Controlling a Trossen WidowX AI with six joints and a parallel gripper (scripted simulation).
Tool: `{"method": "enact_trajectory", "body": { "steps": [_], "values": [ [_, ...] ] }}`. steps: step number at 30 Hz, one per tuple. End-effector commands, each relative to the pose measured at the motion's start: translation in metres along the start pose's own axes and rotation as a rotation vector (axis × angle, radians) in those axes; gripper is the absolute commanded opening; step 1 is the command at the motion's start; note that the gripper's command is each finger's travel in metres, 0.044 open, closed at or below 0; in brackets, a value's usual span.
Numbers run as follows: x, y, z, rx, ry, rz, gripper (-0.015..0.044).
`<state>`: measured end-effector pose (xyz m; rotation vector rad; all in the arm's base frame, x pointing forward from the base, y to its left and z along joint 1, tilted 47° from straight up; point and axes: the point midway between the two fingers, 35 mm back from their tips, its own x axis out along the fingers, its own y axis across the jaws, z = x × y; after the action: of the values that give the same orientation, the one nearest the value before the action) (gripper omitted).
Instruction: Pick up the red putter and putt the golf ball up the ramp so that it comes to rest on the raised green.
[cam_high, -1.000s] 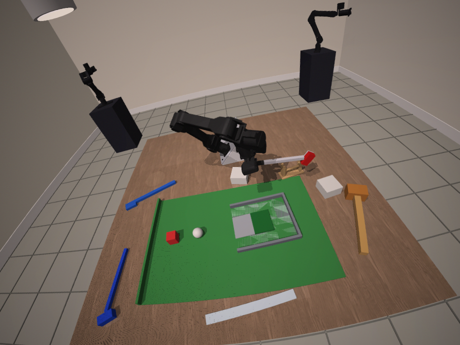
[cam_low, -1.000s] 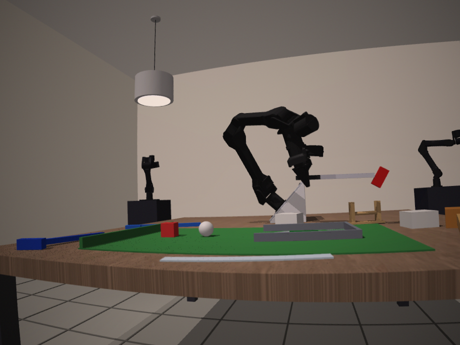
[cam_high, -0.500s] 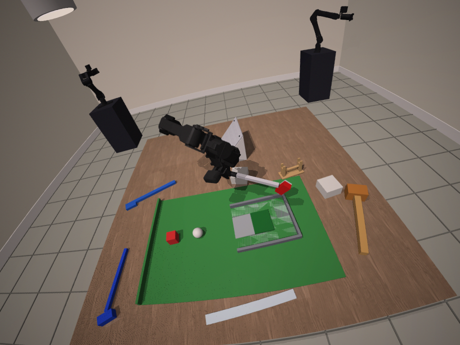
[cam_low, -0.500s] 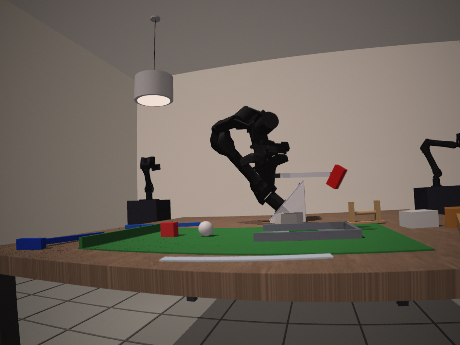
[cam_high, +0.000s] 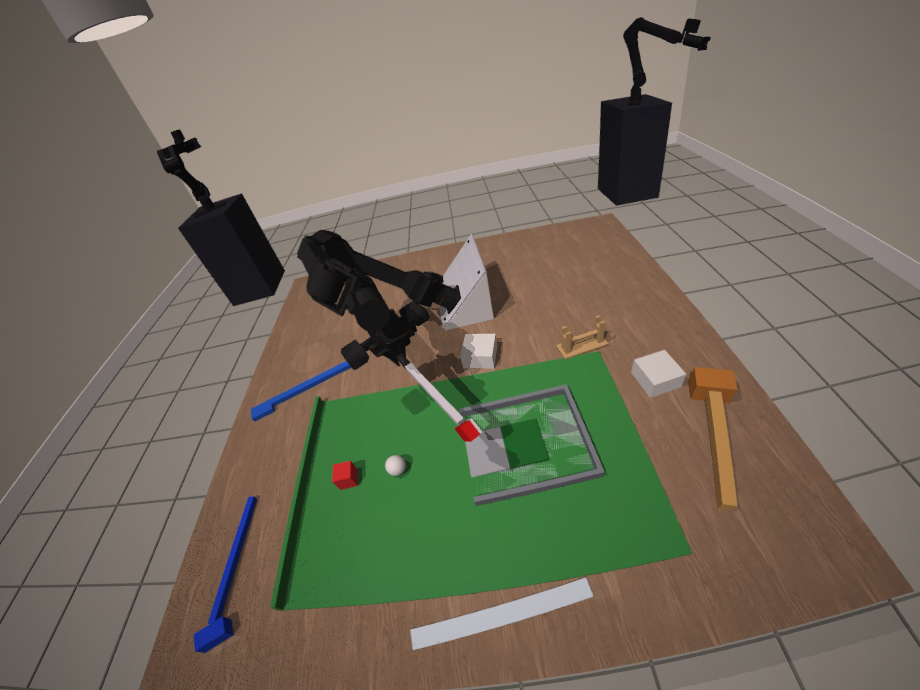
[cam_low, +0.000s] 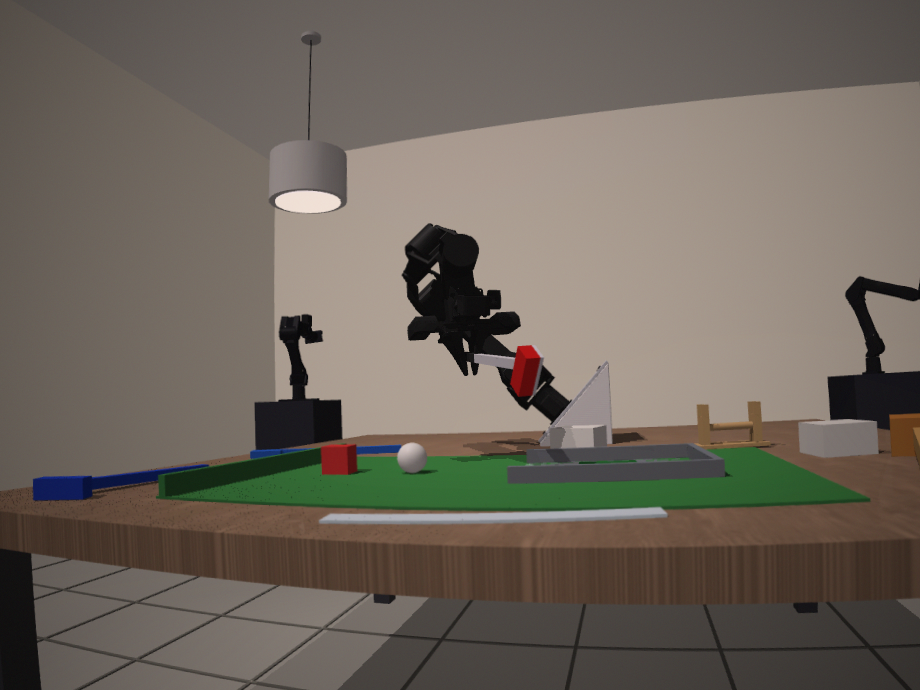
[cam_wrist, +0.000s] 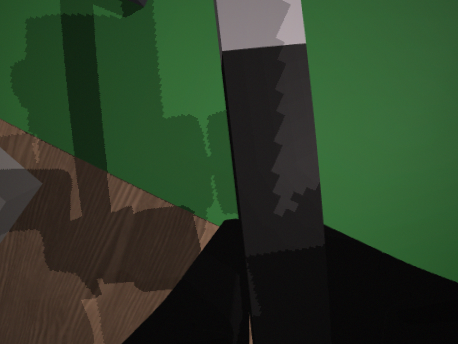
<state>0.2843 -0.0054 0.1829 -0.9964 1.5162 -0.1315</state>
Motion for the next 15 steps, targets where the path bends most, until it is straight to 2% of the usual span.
{"method": "enact_trajectory", "body": {
  "steps": [1, 11, 15],
  "values": [
    [-0.007, -0.023, -0.024, 0.136, 0.000, -0.033, 0.0000],
    [-0.018, -0.062, -0.093, 0.437, 0.033, -0.113, 0.0000],
    [-0.019, -0.064, -0.097, 0.457, 0.035, -0.118, 0.0000]
  ]
}}
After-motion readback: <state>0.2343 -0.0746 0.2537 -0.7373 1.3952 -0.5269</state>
